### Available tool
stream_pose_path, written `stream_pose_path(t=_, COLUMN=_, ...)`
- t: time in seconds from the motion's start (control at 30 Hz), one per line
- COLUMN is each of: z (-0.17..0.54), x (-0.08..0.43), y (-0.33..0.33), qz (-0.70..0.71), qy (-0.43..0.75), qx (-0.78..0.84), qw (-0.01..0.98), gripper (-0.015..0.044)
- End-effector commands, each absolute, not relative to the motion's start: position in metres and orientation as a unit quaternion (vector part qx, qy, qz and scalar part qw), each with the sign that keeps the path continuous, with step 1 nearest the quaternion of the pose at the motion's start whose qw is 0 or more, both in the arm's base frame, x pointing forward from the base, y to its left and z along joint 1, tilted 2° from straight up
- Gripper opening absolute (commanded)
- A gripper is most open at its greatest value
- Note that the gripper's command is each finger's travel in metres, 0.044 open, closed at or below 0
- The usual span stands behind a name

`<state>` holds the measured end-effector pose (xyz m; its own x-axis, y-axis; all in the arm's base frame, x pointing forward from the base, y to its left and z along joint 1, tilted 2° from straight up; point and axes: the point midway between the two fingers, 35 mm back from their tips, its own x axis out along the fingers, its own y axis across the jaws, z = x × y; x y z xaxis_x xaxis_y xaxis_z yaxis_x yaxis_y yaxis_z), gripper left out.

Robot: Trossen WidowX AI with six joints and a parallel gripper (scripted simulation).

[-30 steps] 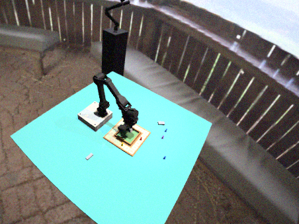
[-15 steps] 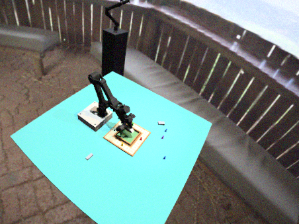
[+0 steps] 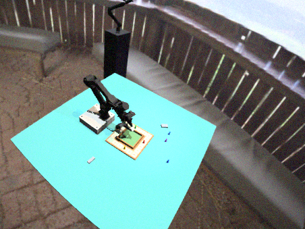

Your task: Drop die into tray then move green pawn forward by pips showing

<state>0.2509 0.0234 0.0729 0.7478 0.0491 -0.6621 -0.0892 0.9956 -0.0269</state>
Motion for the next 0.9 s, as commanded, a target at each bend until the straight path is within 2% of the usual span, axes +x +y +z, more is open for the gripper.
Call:
stream_pose_path(t=0.0, z=0.073, x=0.251, y=0.023, qz=0.037, qy=0.353, qx=-0.028, qw=0.934, gripper=0.0000)
stream_pose_path(t=0.23, z=0.073, x=0.251, y=0.023, qz=0.037, qy=0.353, qx=-0.028, qw=0.934, gripper=0.0000)
stream_pose_path(t=0.53, z=0.075, x=0.251, y=0.024, qz=0.037, qy=0.353, qx=-0.028, qw=0.934, gripper=0.0236)
stream_pose_path(t=0.77, z=0.113, x=0.251, y=0.024, qz=0.035, qy=0.354, qx=-0.027, qw=0.934, gripper=0.0420)
stream_pose_path(t=0.8, z=0.112, x=0.251, y=0.024, qz=0.035, qy=0.358, qx=-0.027, qw=0.933, gripper=0.0440)
stream_pose_path(t=0.87, z=0.110, x=0.253, y=0.025, qz=0.034, qy=0.390, qx=-0.029, qw=0.920, gripper=0.0440)
